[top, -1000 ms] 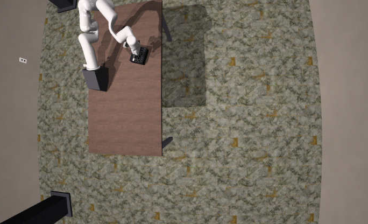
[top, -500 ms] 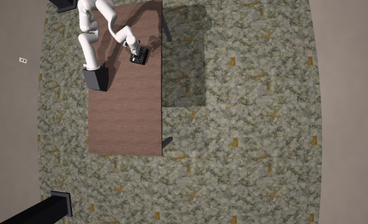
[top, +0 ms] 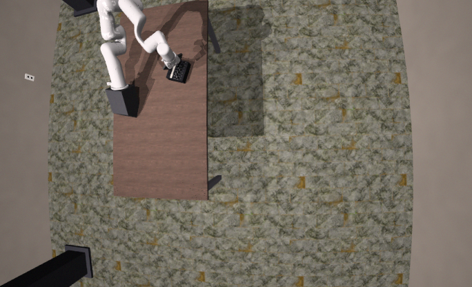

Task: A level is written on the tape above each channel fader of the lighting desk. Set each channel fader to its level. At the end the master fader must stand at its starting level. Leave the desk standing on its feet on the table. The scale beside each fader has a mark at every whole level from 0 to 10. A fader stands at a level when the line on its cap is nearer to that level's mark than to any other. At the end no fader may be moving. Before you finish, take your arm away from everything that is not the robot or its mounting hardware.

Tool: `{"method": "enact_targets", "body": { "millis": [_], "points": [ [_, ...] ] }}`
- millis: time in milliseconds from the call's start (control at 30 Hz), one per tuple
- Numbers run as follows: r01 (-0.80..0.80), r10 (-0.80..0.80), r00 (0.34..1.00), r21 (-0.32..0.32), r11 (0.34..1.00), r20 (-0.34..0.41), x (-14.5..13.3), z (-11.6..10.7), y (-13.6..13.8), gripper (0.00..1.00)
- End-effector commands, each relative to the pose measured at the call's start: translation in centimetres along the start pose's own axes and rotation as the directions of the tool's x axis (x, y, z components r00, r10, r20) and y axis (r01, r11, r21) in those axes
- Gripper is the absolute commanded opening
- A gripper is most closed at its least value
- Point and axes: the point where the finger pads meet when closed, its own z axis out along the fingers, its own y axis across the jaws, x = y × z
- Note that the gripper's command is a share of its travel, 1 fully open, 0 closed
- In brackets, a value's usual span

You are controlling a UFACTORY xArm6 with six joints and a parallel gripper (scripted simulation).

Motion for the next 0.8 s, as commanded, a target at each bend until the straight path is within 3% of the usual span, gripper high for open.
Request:
{"method": "enact_targets", "body": {
  "millis": [0,200,433,500,533,633,767],
  "points": [
    [-0.273,0.273,0.962,-0.008,0.962,0.034,0.3,-0.7,-0.1,1.00],
    [-0.511,0.512,0.858,-0.047,0.858,0.035,1.0,-1.8,-0.5,1.00],
    [-0.765,0.769,0.639,-0.096,0.637,0.011,1.8,-3.0,-1.0,1.00],
    [-0.765,0.769,0.639,-0.096,0.637,0.011,1.8,-3.0,-1.0,1.00],
    [-0.846,0.851,0.525,-0.112,0.522,-0.003,1.9,-3.1,-1.1,1.00],
    [-0.896,0.902,0.431,-0.123,0.426,-0.022,2.1,-3.5,-1.3,1.00],
    [-0.960,0.966,0.254,-0.136,0.245,-0.054,2.4,-3.9,-1.6,1.00]
  ]
}}
